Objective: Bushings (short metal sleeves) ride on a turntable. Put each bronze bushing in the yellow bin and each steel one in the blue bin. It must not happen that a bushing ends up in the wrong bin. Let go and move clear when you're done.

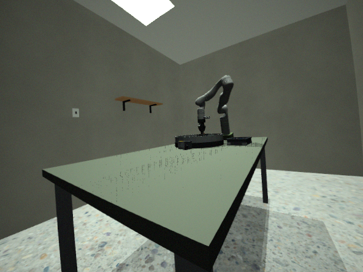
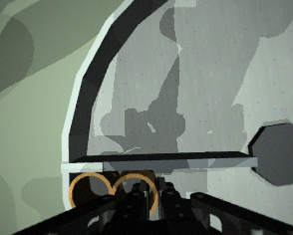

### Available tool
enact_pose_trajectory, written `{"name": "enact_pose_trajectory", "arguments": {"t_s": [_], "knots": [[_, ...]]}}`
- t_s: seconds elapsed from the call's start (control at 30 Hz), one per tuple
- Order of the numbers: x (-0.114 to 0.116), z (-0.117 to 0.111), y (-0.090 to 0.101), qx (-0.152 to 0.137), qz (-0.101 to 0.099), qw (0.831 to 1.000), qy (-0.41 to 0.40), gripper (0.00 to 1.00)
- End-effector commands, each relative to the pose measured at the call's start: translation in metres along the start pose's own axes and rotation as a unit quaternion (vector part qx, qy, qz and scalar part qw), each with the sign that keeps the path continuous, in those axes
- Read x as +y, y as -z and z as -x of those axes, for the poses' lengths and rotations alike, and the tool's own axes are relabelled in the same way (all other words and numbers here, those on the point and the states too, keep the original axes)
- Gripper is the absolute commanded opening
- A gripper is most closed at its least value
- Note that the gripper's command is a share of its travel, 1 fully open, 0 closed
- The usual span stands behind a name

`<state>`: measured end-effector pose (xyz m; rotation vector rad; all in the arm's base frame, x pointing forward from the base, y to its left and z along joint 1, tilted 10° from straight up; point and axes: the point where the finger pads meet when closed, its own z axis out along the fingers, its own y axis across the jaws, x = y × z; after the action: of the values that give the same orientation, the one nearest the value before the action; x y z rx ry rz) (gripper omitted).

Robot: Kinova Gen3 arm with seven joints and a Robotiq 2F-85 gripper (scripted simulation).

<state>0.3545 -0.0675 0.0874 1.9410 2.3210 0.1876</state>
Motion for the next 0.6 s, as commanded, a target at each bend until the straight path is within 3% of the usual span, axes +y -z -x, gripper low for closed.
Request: {"name": "enact_pose_trajectory", "arguments": {"t_s": [0.0,0.57], "knots": [[0.0003,-0.0001,0.0018,0.000,0.001,1.000,0.000,0.00],[0.0003,-0.0001,0.0060,0.000,0.001,1.000,0.000,0.00]]}}
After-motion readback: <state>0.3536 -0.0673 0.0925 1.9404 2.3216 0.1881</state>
